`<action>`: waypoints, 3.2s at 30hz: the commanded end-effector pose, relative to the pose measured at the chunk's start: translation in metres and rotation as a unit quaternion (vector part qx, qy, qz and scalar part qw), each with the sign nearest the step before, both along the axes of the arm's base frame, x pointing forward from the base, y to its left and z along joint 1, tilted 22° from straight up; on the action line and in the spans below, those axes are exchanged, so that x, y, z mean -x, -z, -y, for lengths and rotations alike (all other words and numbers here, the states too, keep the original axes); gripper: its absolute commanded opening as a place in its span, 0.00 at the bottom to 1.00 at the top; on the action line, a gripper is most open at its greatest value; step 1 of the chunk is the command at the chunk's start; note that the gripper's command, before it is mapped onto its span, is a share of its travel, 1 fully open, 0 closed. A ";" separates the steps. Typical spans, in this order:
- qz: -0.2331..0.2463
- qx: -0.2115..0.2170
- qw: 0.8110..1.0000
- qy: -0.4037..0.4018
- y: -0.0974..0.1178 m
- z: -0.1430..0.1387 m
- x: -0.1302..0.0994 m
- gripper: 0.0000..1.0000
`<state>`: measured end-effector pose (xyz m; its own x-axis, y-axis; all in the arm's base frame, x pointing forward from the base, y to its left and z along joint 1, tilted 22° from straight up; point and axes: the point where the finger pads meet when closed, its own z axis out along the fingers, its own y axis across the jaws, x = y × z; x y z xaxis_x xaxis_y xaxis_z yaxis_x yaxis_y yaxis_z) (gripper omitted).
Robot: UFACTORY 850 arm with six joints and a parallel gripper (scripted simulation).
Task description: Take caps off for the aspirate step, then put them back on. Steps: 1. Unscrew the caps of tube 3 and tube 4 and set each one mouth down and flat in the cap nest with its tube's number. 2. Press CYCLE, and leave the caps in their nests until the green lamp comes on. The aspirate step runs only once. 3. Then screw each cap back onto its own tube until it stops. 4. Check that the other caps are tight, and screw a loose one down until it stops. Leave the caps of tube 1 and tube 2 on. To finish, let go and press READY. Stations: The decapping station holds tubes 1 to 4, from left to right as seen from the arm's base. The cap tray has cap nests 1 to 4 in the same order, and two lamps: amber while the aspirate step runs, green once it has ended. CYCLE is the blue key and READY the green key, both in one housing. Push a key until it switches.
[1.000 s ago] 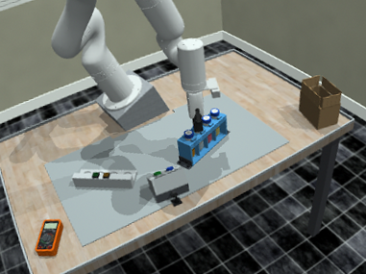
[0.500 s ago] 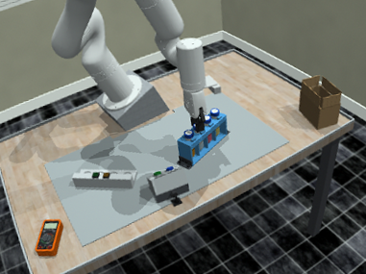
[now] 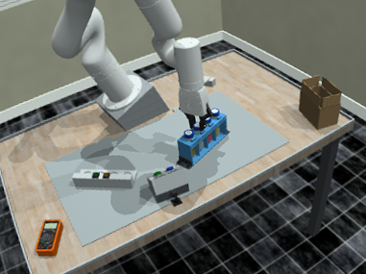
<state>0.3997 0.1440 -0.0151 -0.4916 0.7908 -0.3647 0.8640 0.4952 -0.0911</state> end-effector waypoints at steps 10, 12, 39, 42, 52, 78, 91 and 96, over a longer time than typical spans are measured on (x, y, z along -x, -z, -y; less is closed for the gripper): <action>-0.141 0.032 0.946 -0.289 -0.001 -0.001 -0.001 0.00; -0.141 0.032 0.946 -0.289 -0.001 -0.001 -0.001 0.00; -0.068 0.016 0.992 -0.102 -0.001 -0.001 -0.001 0.46; -0.053 0.013 0.997 -0.062 -0.001 -0.001 -0.001 0.46; 0.024 -0.005 0.991 0.130 -0.001 -0.001 -0.001 0.46; 0.140 -0.031 0.897 0.418 -0.001 -0.001 -0.001 0.00; 0.140 -0.031 0.897 0.418 -0.001 -0.001 -0.001 0.00; 0.106 -0.023 0.936 0.334 -0.001 -0.001 -0.001 0.00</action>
<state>0.4002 0.1445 -0.0146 0.3511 0.8759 -0.3310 0.9346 -0.3062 0.1812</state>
